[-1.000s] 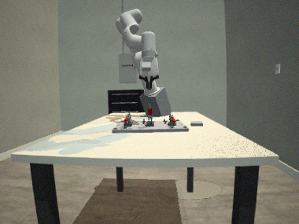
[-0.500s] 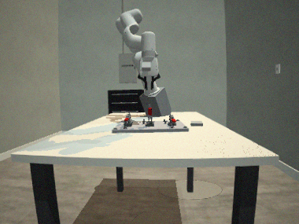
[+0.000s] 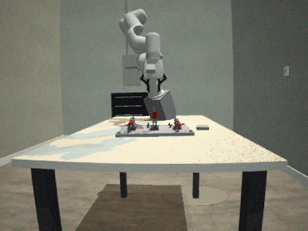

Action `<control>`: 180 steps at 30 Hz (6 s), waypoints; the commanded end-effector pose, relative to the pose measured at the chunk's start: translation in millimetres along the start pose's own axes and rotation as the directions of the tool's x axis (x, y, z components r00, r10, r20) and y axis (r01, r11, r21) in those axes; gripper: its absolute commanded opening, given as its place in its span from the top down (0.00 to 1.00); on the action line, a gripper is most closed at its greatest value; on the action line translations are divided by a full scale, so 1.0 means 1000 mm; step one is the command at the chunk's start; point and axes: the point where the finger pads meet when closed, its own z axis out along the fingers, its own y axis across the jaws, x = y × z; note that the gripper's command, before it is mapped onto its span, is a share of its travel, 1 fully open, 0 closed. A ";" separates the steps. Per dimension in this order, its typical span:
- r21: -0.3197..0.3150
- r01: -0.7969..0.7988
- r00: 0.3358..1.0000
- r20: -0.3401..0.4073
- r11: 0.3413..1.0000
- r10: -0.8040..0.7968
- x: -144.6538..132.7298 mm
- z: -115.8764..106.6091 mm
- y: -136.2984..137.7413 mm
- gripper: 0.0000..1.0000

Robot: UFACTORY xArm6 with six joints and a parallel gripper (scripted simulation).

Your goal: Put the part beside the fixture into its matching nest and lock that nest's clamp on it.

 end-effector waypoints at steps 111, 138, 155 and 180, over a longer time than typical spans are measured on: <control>0.000 -0.001 1.000 -0.002 1.000 0.001 0.005 0.000 -0.121 0.00; 0.000 -0.001 1.000 -0.002 1.000 0.001 0.008 0.000 -0.254 0.00; 0.000 -0.001 1.000 -0.002 1.000 0.001 0.008 0.000 -0.256 0.00; 0.000 -0.219 0.976 -0.002 0.976 0.219 0.009 0.000 -0.256 0.00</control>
